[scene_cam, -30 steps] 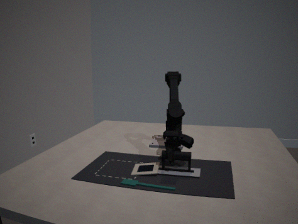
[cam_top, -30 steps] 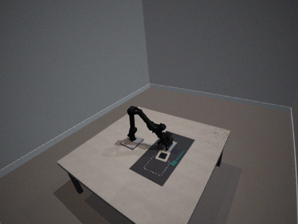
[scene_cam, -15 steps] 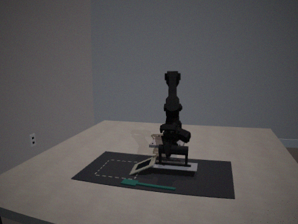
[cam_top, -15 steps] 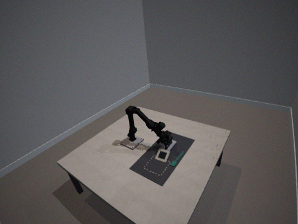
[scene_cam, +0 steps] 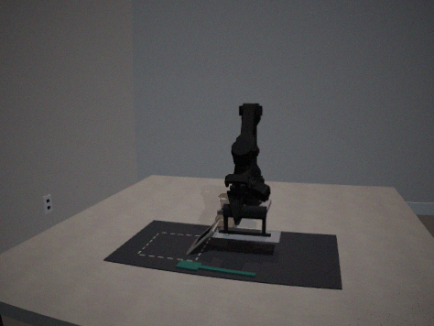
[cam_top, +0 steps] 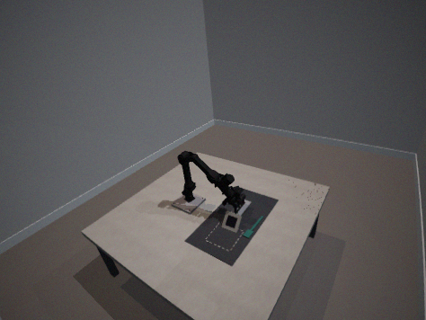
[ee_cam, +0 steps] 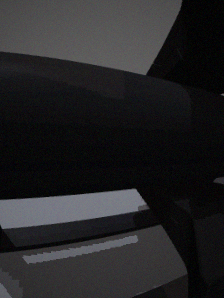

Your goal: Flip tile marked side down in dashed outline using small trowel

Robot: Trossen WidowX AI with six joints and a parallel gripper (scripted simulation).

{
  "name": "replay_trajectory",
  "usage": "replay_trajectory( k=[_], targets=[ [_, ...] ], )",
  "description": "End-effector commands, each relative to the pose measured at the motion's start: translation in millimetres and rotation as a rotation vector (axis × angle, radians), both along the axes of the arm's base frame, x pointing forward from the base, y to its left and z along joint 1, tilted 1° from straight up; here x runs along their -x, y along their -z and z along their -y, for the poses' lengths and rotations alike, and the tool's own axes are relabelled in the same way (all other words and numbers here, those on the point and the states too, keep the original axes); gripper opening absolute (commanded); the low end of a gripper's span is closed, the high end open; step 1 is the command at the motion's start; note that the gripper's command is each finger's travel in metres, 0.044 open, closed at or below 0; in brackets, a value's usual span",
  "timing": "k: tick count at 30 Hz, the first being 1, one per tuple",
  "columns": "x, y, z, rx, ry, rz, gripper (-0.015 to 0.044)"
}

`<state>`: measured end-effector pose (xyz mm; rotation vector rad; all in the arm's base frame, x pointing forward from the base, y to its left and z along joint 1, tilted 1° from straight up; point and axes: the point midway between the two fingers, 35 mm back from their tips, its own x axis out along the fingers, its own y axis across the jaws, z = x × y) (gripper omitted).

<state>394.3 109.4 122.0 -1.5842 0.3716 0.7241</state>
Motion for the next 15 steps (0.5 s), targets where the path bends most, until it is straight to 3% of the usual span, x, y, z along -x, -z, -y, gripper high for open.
replay_trajectory(
  k=[1,15],
  targets=[
    [-6.1,-14.0,6.8,-0.003,0.003,0.031,0.0000],
    [-12.1,-18.7,32.5,0.000,0.003,0.031,0.0000]
  ],
)
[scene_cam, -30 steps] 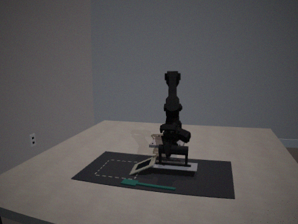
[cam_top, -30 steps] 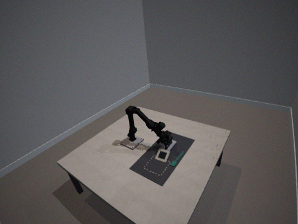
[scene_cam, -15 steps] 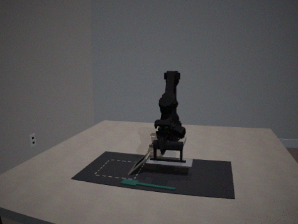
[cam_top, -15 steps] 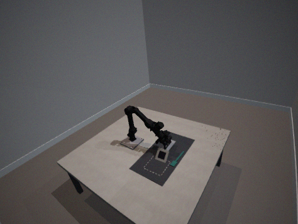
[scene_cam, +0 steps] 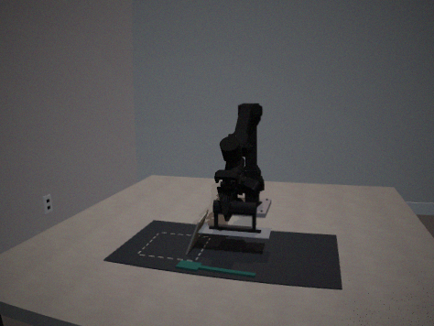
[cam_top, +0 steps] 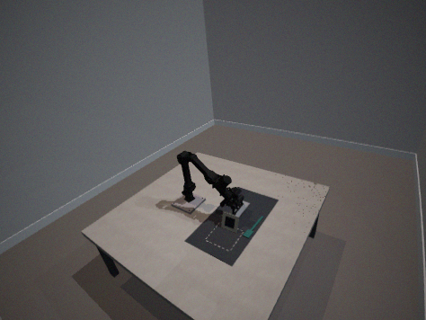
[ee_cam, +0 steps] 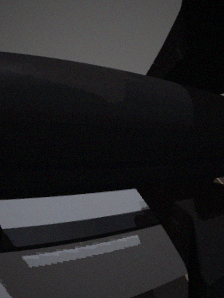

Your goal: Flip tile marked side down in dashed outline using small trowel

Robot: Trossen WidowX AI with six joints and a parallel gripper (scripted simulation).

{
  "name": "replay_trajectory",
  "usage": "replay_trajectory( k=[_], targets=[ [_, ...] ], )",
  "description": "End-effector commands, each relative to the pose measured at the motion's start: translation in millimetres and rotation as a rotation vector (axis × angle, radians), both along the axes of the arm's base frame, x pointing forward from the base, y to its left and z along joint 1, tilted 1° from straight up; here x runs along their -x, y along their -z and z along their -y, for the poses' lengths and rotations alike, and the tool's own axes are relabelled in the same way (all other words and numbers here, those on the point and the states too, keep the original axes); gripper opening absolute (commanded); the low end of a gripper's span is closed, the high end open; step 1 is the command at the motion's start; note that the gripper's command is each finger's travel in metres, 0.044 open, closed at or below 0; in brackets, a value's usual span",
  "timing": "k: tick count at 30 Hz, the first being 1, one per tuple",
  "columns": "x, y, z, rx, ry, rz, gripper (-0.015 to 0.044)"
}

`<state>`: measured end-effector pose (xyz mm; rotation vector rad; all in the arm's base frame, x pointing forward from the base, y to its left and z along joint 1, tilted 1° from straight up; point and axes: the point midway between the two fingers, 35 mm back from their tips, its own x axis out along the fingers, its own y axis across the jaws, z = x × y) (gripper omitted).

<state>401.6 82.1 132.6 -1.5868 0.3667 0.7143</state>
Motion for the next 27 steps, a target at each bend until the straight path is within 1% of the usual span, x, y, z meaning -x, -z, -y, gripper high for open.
replay_trajectory(
  k=[1,13,18,21,27],
  targets=[
    [-5.3,-8.1,7.2,-0.001,0.000,0.022,0.0000],
    [-10.6,-3.8,28.6,0.002,0.000,0.022,0.0000],
    [-10.9,-3.3,30.0,0.002,0.000,0.022,0.0000],
    [-10.0,-6.2,23.8,0.001,0.000,0.021,0.0000],
    [-4.6,-18.6,-2.1,-0.001,0.000,0.020,0.0000]
  ],
)
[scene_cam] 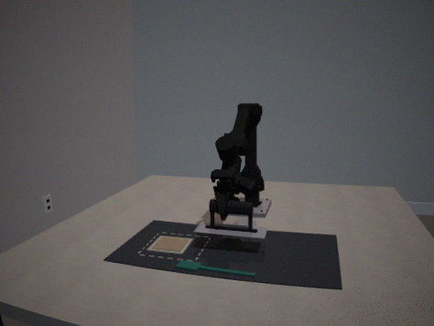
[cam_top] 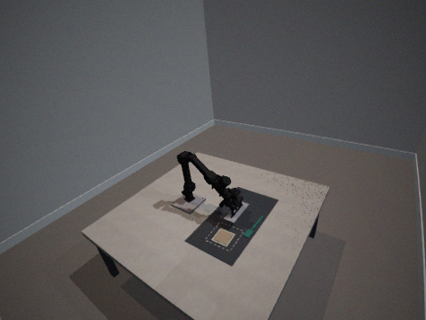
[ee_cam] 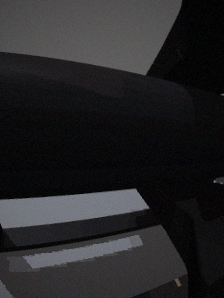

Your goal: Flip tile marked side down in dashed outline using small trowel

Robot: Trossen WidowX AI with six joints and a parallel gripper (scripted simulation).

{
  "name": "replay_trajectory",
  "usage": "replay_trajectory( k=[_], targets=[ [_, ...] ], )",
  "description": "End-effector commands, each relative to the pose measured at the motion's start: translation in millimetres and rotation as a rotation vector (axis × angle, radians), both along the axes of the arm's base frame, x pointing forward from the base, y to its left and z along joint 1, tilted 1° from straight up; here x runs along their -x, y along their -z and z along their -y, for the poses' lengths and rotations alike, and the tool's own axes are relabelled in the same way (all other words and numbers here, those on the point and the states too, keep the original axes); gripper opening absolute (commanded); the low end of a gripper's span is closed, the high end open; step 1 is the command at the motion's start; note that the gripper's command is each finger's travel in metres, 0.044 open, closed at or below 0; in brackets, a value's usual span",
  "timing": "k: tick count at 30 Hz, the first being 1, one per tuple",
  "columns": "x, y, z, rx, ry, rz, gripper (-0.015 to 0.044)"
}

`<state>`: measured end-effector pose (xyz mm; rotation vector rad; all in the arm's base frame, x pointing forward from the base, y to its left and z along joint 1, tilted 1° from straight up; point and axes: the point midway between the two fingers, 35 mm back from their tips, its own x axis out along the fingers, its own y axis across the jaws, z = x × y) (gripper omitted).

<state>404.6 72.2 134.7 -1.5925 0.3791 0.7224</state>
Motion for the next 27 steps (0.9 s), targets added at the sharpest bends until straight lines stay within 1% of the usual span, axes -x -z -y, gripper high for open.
replay_trajectory(
  k=[1,7,27],
  targets=[
    [-0.4,-18.6,-16.3,-0.011,0.000,0.031,0.0000],
    [6.9,-30.0,-38.2,-0.014,0.000,0.032,0.0000],
    [7.1,-30.3,-38.8,-0.014,0.000,0.032,0.0000]
  ],
)
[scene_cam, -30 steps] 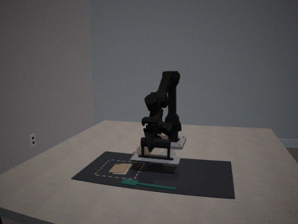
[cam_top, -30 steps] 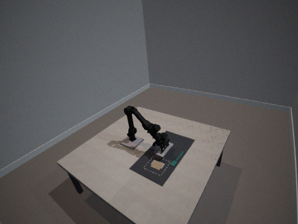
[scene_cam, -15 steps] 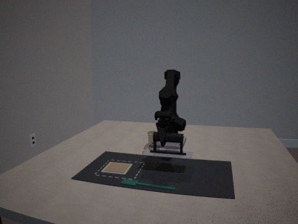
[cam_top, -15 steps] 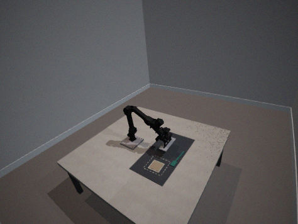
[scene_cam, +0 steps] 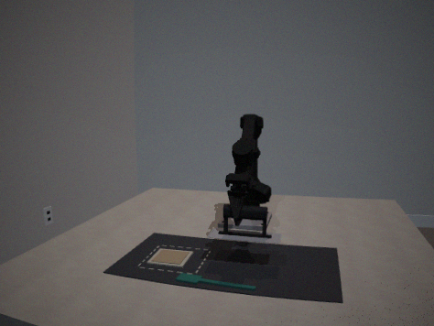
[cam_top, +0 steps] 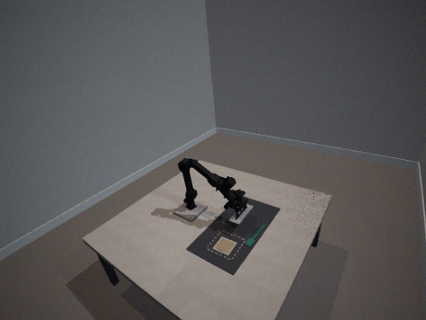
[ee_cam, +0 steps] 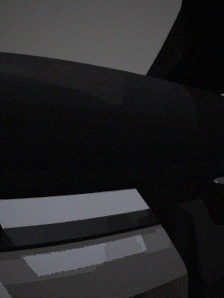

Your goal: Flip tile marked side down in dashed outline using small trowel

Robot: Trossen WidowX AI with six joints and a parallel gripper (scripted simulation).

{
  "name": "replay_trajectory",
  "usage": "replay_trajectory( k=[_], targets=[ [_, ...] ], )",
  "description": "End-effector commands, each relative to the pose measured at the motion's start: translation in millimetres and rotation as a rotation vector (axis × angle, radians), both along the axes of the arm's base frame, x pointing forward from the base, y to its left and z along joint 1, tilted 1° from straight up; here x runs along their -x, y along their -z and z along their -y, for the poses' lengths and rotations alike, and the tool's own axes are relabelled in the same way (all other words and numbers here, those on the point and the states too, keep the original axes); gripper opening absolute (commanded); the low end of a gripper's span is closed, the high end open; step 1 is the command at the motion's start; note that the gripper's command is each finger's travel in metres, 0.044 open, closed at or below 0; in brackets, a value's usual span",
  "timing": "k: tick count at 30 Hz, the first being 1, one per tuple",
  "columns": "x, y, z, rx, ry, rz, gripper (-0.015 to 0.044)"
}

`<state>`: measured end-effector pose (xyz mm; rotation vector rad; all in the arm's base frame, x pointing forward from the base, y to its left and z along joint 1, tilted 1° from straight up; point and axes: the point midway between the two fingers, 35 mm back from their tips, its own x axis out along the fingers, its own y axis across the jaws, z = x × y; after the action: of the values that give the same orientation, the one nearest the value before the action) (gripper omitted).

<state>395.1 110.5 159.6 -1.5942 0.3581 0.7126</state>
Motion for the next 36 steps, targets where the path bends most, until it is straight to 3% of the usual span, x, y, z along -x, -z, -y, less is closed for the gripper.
replay_trajectory(
  k=[1,36],
  targets=[
    [-2.4,-5.4,-0.5,-0.008,0.006,0.014,0.0000],
    [-0.3,1.6,-3.4,0.007,-0.022,-0.009,0.0000]
  ],
)
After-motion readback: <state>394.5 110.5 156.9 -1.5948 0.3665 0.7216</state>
